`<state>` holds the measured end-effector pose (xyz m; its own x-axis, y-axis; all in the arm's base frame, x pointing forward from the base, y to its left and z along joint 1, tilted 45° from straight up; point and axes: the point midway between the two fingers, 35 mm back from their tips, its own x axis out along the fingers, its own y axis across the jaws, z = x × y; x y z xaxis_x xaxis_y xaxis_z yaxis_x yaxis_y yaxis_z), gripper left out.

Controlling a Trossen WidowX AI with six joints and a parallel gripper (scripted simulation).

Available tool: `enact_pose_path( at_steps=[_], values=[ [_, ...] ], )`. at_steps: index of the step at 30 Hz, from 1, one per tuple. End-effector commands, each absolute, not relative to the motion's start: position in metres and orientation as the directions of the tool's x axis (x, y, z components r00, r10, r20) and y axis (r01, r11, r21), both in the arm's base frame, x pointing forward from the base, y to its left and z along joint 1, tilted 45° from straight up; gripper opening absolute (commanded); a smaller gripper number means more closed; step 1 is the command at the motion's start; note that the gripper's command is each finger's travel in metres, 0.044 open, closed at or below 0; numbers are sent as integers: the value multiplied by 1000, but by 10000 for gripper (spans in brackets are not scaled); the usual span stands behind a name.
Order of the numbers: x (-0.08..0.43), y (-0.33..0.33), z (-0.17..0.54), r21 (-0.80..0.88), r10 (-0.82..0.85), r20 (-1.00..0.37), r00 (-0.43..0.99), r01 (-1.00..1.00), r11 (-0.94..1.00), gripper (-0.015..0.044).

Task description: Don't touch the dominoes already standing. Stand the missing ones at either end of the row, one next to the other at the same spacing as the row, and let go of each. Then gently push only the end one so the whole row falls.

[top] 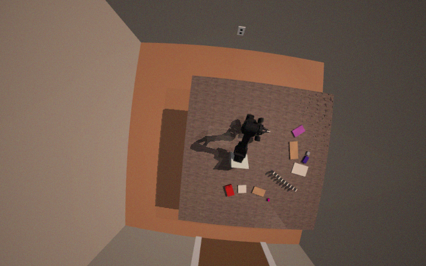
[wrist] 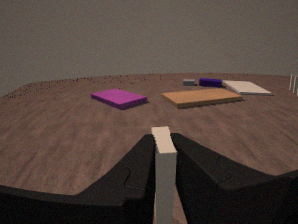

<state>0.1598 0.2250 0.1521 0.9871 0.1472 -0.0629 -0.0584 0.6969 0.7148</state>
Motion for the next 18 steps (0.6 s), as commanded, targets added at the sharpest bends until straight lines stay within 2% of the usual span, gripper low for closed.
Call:
enact_pose_path(
  at_steps=[1, 14, 18],
  values=[
    [158, 228, 144, 715, 144, -62, 988, -57, 697, 23],
    [158, 229, 141, 715, 144, -62, 988, -57, 697, 23],
    [158, 229, 141, 715, 144, -62, 988, -57, 697, 128]
  ],
)
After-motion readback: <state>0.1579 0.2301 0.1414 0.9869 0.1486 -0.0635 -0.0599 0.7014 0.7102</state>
